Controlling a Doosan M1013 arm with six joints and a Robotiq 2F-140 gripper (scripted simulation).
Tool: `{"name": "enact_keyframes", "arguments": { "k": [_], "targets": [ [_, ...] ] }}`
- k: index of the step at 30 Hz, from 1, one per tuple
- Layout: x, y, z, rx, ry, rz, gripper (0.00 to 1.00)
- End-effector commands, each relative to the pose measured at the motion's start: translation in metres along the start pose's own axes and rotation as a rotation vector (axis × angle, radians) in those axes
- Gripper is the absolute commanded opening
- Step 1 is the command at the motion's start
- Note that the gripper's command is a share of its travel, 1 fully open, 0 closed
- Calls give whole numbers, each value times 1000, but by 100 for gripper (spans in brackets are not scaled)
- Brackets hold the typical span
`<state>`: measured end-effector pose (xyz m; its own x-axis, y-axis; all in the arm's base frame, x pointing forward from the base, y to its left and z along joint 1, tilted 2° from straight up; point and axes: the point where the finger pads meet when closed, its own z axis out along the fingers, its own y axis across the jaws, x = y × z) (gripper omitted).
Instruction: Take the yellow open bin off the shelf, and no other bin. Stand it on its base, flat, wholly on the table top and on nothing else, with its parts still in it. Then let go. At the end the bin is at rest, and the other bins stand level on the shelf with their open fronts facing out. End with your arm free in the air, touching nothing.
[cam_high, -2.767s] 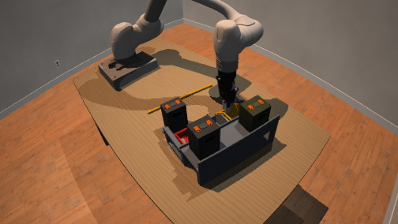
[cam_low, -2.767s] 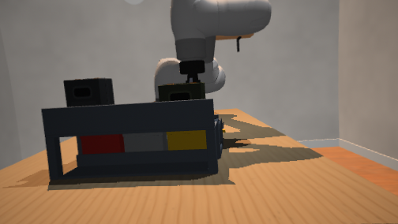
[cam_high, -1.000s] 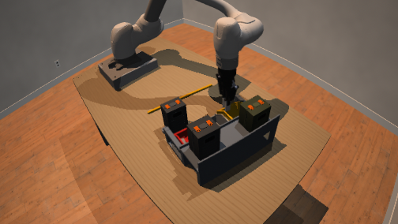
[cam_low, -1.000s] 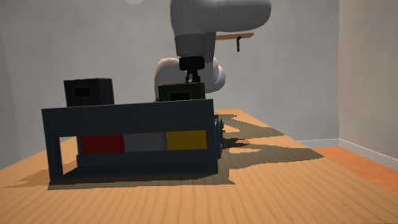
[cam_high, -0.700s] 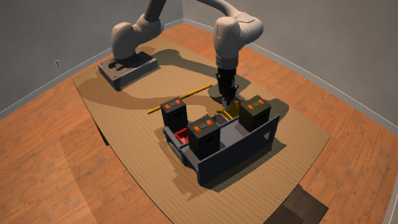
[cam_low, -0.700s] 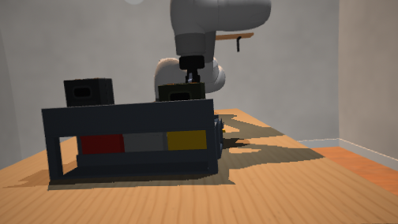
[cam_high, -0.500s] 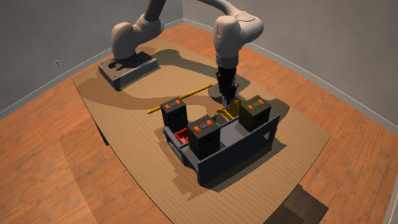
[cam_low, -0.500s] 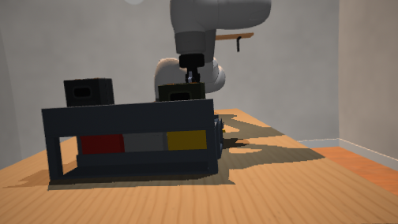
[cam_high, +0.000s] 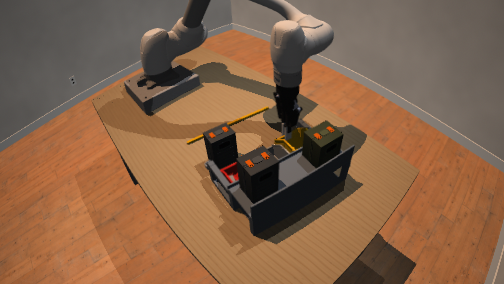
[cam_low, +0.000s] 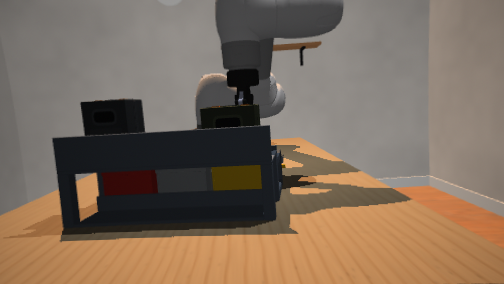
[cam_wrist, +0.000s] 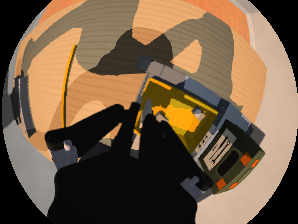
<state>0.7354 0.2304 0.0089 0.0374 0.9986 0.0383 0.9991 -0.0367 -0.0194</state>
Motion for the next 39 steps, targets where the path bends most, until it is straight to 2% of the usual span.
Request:
{"name": "enact_keyframes", "arguments": {
  "k": [1,27,32,39],
  "targets": [
    [0,0,0,-1,0,0,0],
    [0,0,1,-1,0,0,0],
    [0,-30,1,-1,0,0,0],
    [0,-30,1,-1,0,0,0]
  ]
}}
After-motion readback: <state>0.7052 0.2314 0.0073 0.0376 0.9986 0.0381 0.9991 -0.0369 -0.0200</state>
